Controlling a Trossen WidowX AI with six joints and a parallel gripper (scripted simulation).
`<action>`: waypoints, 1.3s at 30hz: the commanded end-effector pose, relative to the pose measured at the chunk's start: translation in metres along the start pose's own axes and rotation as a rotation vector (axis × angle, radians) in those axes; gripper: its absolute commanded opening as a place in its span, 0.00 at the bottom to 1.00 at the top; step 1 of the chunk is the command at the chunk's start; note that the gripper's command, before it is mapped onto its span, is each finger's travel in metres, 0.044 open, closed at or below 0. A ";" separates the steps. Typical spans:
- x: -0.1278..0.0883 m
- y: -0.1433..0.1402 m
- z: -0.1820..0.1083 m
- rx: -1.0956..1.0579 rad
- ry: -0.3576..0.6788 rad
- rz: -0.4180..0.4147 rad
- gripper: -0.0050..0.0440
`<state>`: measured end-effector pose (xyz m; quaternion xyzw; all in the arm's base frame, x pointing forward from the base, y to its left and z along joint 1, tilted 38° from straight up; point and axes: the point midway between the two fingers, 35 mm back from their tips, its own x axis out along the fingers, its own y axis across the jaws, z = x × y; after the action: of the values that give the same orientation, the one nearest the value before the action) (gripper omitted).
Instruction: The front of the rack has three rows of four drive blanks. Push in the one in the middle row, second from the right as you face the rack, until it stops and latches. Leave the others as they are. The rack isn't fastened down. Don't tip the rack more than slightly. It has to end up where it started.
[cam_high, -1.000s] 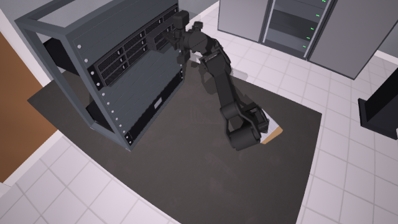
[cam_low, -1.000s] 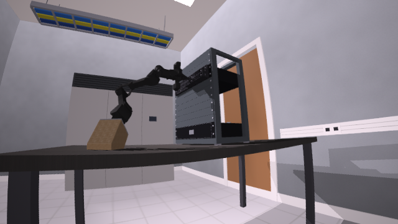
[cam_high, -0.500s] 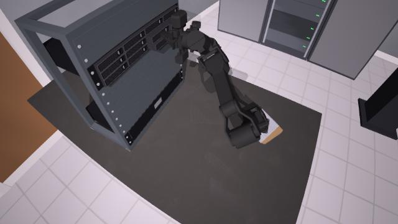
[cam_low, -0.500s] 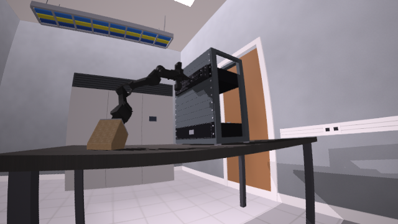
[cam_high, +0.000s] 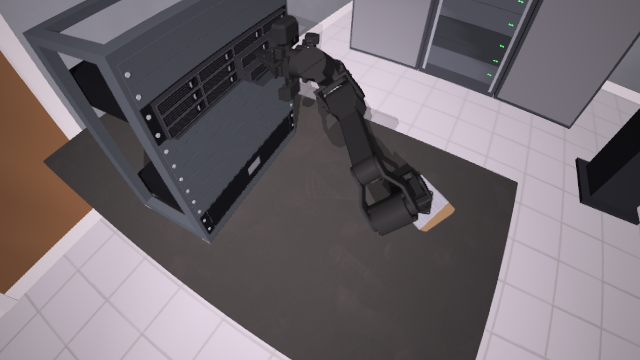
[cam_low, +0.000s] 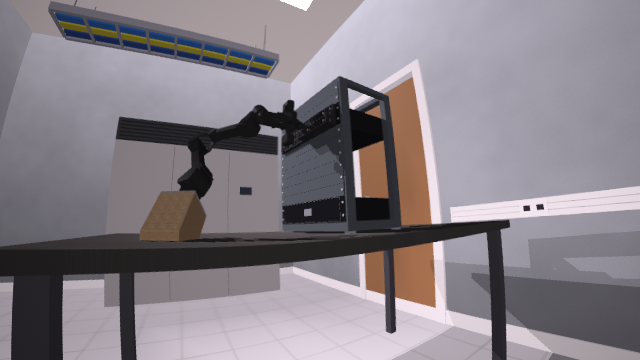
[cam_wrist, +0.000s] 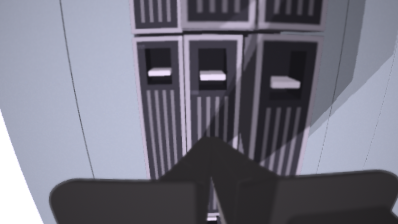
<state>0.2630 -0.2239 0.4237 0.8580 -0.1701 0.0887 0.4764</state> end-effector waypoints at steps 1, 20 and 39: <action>0.006 0.003 0.000 -0.004 0.002 0.007 0.00; 0.012 0.003 0.002 -0.004 0.002 0.007 0.00; 0.016 0.002 0.004 -0.004 0.002 0.007 0.00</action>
<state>0.2707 -0.2259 0.4263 0.8564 -0.1687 0.0917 0.4792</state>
